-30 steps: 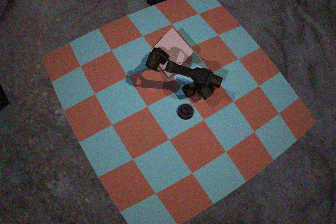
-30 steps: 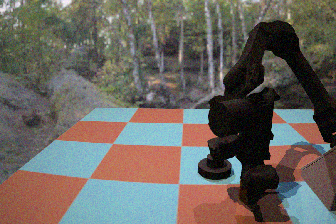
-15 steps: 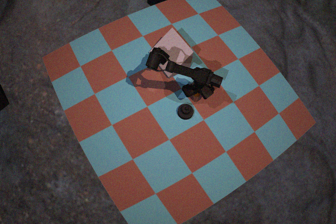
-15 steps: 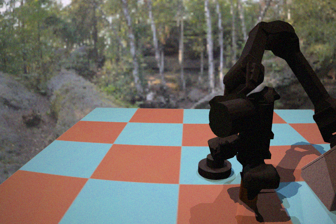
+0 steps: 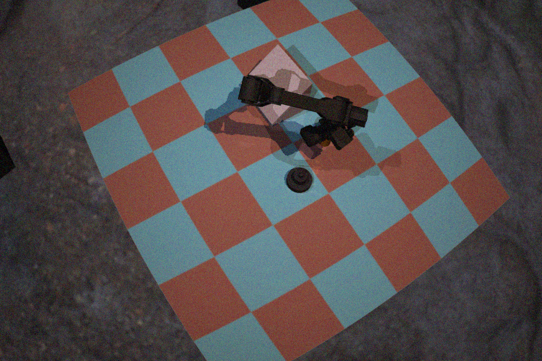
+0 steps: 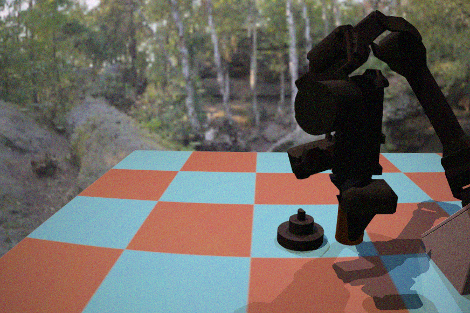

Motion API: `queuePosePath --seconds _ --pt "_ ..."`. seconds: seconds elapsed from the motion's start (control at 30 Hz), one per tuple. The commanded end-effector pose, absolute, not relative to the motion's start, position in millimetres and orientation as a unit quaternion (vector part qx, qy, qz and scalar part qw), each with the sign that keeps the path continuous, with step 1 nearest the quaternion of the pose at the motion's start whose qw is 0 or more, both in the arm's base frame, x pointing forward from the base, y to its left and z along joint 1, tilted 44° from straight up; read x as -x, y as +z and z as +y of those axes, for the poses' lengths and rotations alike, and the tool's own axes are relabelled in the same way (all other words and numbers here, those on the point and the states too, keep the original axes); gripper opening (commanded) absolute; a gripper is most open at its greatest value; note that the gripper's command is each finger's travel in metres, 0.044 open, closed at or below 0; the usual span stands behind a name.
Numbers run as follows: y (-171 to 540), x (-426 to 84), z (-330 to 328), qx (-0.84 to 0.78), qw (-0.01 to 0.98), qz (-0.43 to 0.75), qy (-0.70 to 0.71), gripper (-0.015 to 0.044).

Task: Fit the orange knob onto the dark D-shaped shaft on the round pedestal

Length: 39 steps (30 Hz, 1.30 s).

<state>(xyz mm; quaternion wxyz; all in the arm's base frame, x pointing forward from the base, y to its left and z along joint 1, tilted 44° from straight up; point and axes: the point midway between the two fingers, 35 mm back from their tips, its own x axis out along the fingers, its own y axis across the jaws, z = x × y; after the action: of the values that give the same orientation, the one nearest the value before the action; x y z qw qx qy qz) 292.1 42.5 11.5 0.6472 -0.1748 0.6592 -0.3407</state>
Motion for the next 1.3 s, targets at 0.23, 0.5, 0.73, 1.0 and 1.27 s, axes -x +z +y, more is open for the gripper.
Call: queuePosePath --seconds 0.23,0.5,0.73,1.0,1.27 --pt "54 -292 84 0.172 0.649 0.657 -0.342 0.0" --pt "62 -295 83 0.172 0.649 0.658 -0.342 0.0" --pt "68 -302 64 0.171 0.649 0.659 -0.339 0.0" --pt "75 -310 44 0.169 0.649 0.661 -0.337 0.0" --pt "83 -317 22 0.169 0.65 0.66 -0.337 0.0"
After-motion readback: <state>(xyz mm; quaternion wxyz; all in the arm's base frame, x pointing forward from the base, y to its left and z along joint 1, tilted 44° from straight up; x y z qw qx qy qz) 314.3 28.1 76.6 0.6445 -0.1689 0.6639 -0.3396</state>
